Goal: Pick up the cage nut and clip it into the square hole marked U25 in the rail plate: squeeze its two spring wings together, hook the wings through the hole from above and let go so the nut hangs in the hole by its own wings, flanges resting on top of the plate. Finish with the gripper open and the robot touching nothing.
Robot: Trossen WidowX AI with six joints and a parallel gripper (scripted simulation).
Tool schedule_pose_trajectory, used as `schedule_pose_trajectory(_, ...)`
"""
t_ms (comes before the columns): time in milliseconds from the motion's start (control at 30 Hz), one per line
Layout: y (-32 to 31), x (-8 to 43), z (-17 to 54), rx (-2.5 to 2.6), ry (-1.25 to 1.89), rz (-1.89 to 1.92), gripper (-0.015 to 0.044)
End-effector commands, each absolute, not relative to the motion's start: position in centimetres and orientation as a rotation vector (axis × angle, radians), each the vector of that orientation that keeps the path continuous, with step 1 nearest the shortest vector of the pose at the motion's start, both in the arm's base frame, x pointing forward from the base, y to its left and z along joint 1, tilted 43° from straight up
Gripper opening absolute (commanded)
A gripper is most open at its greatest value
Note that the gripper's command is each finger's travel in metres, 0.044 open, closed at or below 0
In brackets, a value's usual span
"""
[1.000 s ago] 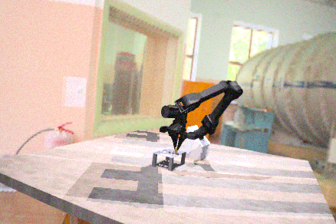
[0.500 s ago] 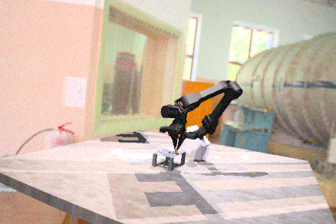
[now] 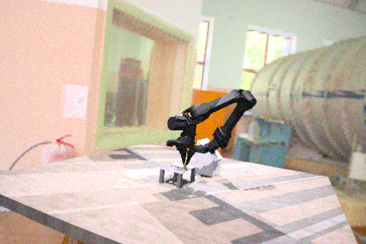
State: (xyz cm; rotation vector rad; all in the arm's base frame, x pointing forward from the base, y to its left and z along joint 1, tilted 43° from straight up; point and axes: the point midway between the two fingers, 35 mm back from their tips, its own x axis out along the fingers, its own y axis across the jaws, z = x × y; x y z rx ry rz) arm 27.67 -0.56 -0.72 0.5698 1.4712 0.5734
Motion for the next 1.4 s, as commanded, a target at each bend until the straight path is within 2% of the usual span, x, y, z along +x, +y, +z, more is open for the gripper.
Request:
schedule_pose_trajectory(0,-0.68,27.89,-0.62,0.569,1.462,0.580,0.0029)
schedule_pose_trajectory(1367,-0.93,27.90,-0.92,0.556,1.466,0.567,0.0029)
